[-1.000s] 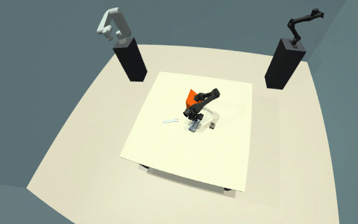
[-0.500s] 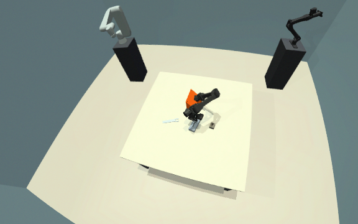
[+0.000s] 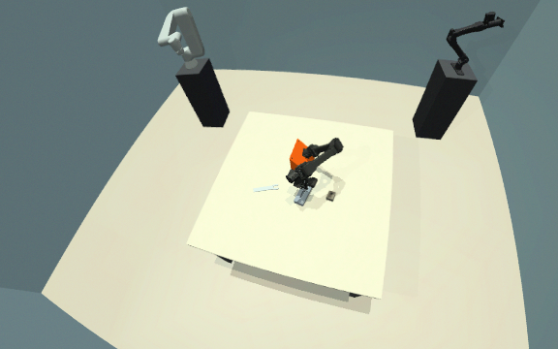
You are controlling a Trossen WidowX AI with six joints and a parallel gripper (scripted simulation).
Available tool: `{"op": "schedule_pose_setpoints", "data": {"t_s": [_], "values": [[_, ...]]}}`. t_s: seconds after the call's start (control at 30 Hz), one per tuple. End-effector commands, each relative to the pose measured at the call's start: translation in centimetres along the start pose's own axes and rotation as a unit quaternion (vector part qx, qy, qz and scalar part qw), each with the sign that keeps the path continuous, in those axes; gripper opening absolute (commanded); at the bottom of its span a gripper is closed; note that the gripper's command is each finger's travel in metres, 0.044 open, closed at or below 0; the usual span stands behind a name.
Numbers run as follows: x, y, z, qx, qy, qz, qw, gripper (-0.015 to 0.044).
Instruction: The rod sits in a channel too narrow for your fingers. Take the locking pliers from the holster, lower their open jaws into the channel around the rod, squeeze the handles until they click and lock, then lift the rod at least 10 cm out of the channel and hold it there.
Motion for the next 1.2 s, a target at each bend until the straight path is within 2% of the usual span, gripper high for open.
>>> {"op": "schedule_pose_setpoints", "data": {"t_s": [0.0,1.17], "values": [[-0.3,0.0,0.0,-0.002,0.001,-0.004,1.0,0.0318],[-3.3,0.1,0.1,-0.002,0.002,-0.004,1.0,0.0318]]}}
Point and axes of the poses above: the point midway between the two fingers, 35 mm back from their tips, its own x axis back along the fingers, its own z axis across the jaws, y = z × x, the point moved 3 cm from there along x, back along the fingers, and after that the axes turned 3 degrees about -x, right-handed, at the moved point
